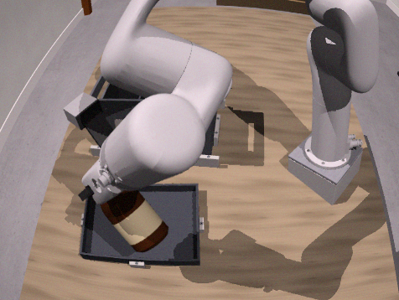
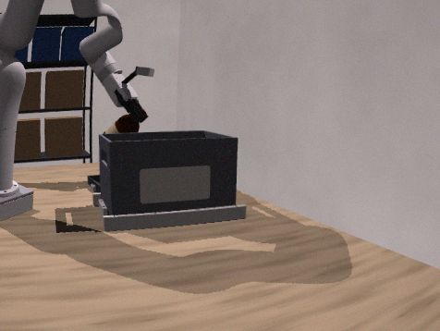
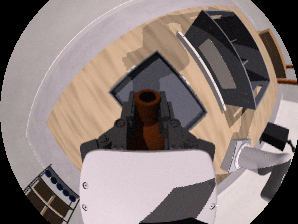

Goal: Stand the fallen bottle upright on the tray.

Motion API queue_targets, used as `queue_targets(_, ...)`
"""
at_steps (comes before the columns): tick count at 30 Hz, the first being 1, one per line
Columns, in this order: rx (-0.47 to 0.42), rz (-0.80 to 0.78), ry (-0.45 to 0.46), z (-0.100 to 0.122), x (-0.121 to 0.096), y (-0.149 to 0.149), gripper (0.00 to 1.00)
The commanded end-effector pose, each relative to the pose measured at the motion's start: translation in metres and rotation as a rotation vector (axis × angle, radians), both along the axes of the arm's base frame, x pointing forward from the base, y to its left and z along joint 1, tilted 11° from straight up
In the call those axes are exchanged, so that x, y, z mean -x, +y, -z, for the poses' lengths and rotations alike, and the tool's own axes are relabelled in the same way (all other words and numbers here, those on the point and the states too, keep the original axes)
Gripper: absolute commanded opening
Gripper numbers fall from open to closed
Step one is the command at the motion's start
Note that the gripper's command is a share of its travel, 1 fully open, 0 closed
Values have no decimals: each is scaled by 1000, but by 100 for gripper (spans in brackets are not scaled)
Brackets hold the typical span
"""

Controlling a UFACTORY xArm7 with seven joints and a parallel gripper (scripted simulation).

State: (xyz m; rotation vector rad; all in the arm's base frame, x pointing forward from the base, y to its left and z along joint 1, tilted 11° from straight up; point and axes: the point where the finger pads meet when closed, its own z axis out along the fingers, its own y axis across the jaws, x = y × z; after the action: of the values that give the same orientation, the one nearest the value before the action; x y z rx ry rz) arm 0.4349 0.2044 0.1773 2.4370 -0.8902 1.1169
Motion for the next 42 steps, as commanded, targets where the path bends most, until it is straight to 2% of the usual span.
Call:
queue_targets(1,6,-2,-16,-2,-1,2,0)
queue_targets(29,17,-2,-26,-2,0,1,0)
queue_targets(42,70,-1,-81,-1,0,1,0)
